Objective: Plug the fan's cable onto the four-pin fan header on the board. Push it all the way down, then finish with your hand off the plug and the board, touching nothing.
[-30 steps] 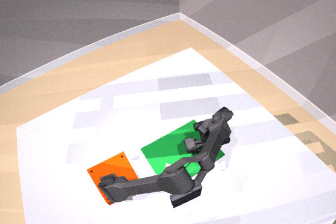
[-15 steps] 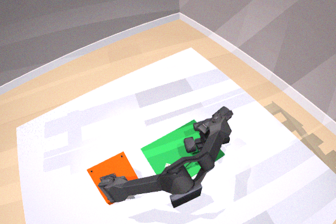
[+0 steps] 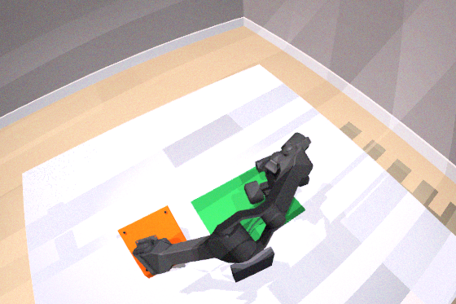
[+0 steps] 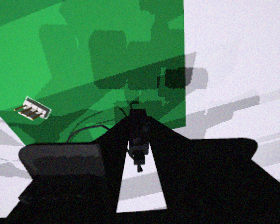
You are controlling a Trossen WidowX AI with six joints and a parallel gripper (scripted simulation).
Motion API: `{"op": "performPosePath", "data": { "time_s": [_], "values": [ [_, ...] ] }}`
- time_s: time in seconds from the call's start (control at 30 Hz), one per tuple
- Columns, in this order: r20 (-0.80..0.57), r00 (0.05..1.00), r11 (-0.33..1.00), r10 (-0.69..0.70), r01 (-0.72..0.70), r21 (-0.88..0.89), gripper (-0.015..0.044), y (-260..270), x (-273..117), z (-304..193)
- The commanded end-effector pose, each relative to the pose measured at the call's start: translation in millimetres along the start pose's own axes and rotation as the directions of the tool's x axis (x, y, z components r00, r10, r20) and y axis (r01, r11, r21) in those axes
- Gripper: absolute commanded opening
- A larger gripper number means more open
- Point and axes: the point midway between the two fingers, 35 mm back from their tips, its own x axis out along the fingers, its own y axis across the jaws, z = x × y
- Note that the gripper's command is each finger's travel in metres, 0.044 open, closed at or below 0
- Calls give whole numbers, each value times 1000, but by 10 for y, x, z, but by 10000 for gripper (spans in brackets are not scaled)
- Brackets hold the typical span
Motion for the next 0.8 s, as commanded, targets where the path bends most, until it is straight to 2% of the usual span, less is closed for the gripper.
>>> {"op": "performPosePath", "data": {
  "time_s": [0.0,0.33,0.77],
  "values": [
    [8,1000,990,0,2,-138,0,219,-54,25],
    [9,1000,886,2,2,-464,0,801,-68,4],
    [5,1000,618,5,1,-786,0,1577,31,-99]
  ]
}}
